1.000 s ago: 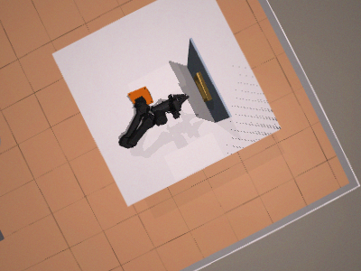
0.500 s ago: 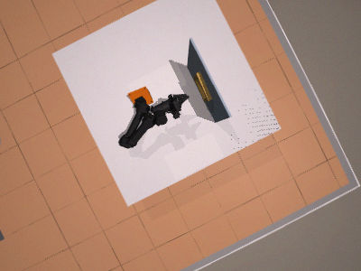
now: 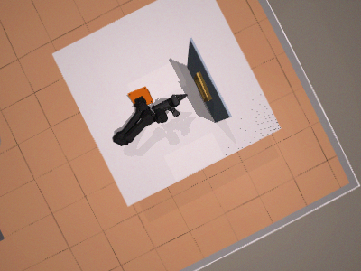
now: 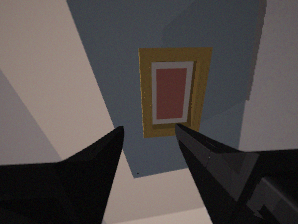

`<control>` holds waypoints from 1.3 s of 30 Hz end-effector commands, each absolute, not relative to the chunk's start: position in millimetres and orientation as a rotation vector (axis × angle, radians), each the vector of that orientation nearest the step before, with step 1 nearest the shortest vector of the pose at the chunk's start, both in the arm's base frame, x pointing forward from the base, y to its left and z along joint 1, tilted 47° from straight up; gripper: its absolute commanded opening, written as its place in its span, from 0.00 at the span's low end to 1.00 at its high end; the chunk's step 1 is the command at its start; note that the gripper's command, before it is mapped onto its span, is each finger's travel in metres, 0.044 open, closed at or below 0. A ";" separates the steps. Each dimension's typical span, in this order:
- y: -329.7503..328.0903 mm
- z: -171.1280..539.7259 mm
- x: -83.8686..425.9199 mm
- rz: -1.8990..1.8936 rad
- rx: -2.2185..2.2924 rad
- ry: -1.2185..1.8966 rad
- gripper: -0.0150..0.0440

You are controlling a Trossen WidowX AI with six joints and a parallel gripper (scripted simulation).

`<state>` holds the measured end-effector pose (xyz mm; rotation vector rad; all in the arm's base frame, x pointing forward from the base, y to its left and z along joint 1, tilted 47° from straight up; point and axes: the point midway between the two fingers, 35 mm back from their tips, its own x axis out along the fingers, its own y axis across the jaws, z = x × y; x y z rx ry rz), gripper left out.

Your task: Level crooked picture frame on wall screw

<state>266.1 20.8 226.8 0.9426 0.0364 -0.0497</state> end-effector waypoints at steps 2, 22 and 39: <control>21.1 226.3 265.8 -0.045 0.937 0.036 0.69; 19.4 232.7 303.5 -0.044 0.937 0.034 0.69; 16.9 225.7 346.3 -0.042 0.936 0.031 0.69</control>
